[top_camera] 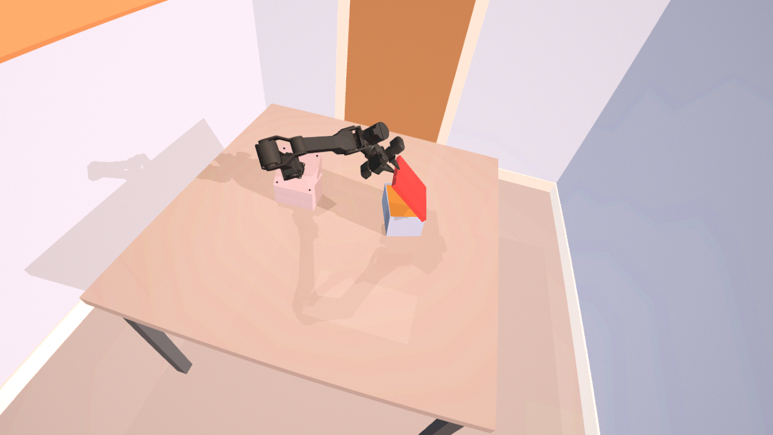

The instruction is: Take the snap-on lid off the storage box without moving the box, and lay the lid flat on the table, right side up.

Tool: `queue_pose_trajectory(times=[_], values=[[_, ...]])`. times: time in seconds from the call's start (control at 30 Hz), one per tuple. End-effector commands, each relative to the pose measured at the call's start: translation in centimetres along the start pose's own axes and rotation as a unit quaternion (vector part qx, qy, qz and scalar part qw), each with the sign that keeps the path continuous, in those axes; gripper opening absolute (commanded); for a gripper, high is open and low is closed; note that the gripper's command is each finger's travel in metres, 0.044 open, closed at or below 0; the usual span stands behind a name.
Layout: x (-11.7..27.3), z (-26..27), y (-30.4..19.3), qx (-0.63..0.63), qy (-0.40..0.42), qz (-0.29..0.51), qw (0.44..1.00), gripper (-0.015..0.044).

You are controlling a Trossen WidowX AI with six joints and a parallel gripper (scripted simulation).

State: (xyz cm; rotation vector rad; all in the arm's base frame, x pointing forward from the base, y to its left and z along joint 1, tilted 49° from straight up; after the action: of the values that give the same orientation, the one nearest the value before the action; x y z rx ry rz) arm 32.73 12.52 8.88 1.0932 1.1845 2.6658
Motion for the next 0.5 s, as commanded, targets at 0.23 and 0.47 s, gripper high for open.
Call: queue_pose_trajectory(times=[0.23,0.47], values=[[0.2,-0.3,-2.2,-0.001,0.004,0.001,1.0,0.0],[0.3,-0.5,-3.6,-0.001,0.004,0.001,1.0,0.0]])
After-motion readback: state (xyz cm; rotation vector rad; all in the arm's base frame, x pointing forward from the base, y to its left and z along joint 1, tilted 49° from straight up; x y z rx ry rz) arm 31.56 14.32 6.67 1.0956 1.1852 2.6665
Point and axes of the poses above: the point midway between the two fingers, 35 mm back from their tips, its own x axis back along the fingers, its own z axis across the jaws, y = z × x, the point moved 4 cm from there along x, back along the fingers, and after that the axes turned 8 degrees about -x, right-handed, at the moved point
